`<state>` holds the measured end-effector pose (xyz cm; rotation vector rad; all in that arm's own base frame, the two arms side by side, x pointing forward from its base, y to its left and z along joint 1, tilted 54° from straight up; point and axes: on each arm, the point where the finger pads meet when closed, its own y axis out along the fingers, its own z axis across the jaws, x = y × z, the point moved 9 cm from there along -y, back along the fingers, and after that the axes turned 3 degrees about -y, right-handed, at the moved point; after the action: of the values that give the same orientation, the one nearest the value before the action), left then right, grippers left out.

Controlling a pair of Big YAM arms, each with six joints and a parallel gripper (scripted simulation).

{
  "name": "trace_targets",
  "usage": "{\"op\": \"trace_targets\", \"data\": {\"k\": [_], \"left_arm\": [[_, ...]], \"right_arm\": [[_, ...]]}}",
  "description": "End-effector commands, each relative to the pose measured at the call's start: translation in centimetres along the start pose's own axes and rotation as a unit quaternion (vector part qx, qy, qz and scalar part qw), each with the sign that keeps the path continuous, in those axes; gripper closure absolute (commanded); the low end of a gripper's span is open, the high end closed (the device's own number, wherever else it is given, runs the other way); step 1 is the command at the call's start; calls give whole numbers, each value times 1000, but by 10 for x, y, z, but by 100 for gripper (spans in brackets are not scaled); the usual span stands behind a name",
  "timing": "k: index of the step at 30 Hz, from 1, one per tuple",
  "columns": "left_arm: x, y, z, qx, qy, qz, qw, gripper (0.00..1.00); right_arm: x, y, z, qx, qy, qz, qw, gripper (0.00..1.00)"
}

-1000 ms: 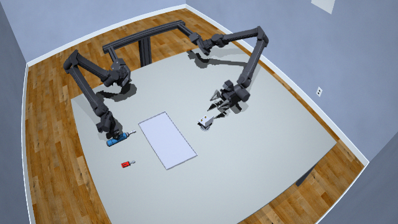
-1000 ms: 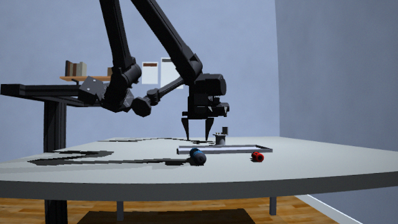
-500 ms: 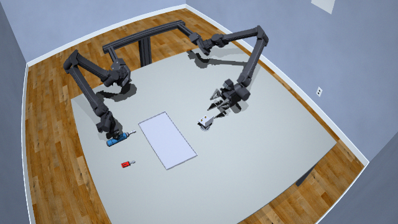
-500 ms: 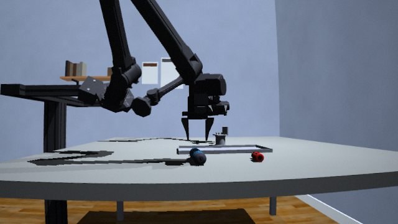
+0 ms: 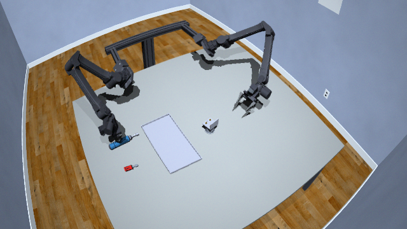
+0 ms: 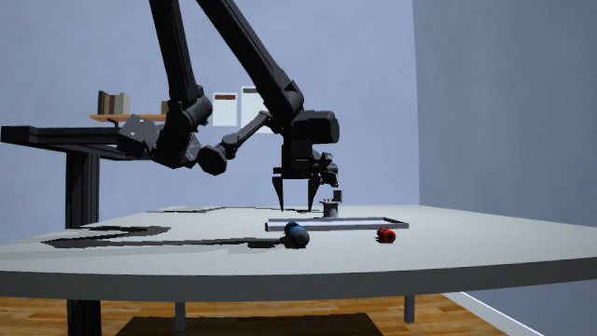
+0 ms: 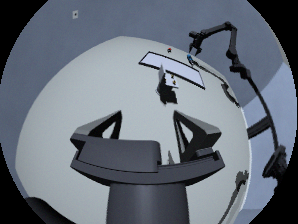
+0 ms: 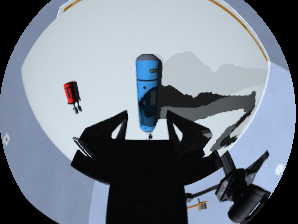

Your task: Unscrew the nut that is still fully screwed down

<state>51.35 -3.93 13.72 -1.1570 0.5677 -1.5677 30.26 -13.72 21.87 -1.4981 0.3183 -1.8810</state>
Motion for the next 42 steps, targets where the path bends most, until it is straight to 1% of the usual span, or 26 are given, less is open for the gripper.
{"op": "trace_targets", "data": {"k": [1, 2, 4, 5, 6, 11, 12, 16, 18, 19, 21, 22, 23, 28, 29, 33, 35, 36, 38, 39, 40, 42], "left_arm": [[-2, -20, 14, 12, -26, 2, 1000, 14], [6, 4, -8, -21, -19, 1, 1000, 14], [6, 4, -8, -21, -19, 1, 1000, 14], [-2, -6, -8, -14, -32, 8, 999, 14], [-20, -37, 5, 18, -55, 18, 998, 14], [-55, -90, 11, 62, -117, 46, 990, 14], [-58, -103, 22, 82, -125, 49, 988, 14], [-86, -148, 28, 116, -174, 71, 975, 14], [-86, -148, 28, 116, -174, 69, 976, 14], [-79, -124, 19, 87, -169, 66, 980, 14], [-79, -124, 19, 87, -169, 66, 980, 14], [-87, -131, 10, 90, -184, 75, 976, 14], [-99, -162, 11, 122, -203, 84, 968, 14], [-125, -213, -2, 166, -261, 111, 944, 14], [-127, -232, 8, 187, -267, 114, 938, 14], [-147, -273, -1, 222, -311, 135, 914, 14], [-147, -271, -4, 219, -312, 133, 915, 14], [-146, -245, -9, 188, -313, 131, 922, 14], [-146, -245, -9, 188, -313, 131, 922, 14], [-160, -258, -20, 201, -336, 145, 909, 14], [-155, -281, -24, 227, -339, 148, 901, 14], [-160, -298, -34, 244, -360, 158, 887, 14]], "right_arm": [[4, -4, 3, 4, 3, -3, 1000, 35], [4, -4, 3, 4, 3, -3, 1000, 35], [4, -4, 3, 4, 3, -3, 1000, 35], [4, -4, 3, 4, 3, -3, 1000, 35], [4, -4, 3, 4, 3, -3, 1000, 35], [4, -4, 3, 4, 3, -3, 1000, 35], [4, -4, 3, 4, 3, -3, 1000, 35], [4, -4, 3, 4, 3, -3, 1000, 35], [4, -4, 3, 4, 3, -3, 1000, 35], [4, -4, 3, 4, 3, -3, 1000, 35], [4, -4, 3, 4, 3, -3, 1000, 35], [4, -4, 3, 4, 3, -3, 1000, 35], [4, -4, 3, 4, 3, -3, 1000, 35], [4, -4, 3, 4, 3, -3, 1000, 35], [4, -4, 3, 4, 3, -3, 1000, 35], [4, -4, 3, 4, 3, -3, 1000, 35], [4, -4, 3, 4, 3, -3, 1000, 35], [4, -4, 3, 4, 3, -3, 1000, 35], [4, -4, 3, 4, 3, -3, 1000, 35], [4, -4, 3, 4, 3, -3, 1000, 35], [4, -4, 3, 4, 3, -3, 1000, 35], [4, -4, 3, 4, 3, -3, 1000, 35]]}}
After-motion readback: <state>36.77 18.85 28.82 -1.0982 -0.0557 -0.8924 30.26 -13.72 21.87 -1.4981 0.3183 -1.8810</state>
